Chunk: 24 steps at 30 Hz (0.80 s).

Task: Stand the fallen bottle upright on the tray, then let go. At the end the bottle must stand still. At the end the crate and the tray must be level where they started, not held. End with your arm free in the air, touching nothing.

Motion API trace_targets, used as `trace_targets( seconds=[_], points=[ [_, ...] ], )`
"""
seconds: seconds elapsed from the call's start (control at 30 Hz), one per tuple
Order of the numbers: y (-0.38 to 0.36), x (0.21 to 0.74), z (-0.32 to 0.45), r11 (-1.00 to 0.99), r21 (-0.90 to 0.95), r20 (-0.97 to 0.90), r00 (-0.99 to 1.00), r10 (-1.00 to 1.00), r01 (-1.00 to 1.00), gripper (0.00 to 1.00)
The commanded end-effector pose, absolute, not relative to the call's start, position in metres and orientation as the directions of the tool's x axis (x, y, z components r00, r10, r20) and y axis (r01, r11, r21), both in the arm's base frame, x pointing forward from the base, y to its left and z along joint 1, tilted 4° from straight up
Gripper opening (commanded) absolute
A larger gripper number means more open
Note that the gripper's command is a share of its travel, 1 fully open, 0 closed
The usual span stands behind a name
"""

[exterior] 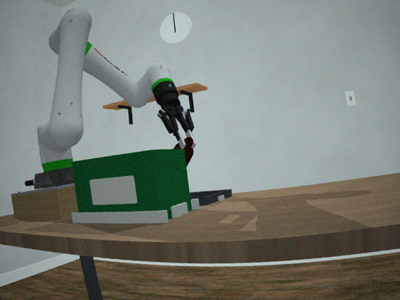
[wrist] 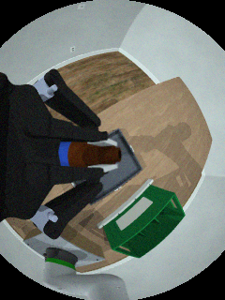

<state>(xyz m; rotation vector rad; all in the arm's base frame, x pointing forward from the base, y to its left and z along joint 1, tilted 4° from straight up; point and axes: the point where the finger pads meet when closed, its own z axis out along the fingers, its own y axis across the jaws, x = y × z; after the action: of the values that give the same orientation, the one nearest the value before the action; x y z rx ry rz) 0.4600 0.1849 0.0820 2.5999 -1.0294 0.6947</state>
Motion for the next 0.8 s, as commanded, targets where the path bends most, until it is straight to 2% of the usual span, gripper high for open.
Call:
trace_targets(
  seconds=[0.0, 0.77],
  points=[
    [0.1849, 0.4599, 0.082, -0.715, 0.063, 0.536, 0.628, -0.565, -0.697, 0.0],
    [0.1876, 0.4587, 0.0819, -0.717, 0.058, 0.625, 0.585, -0.516, -0.694, 0.0]
  ],
)
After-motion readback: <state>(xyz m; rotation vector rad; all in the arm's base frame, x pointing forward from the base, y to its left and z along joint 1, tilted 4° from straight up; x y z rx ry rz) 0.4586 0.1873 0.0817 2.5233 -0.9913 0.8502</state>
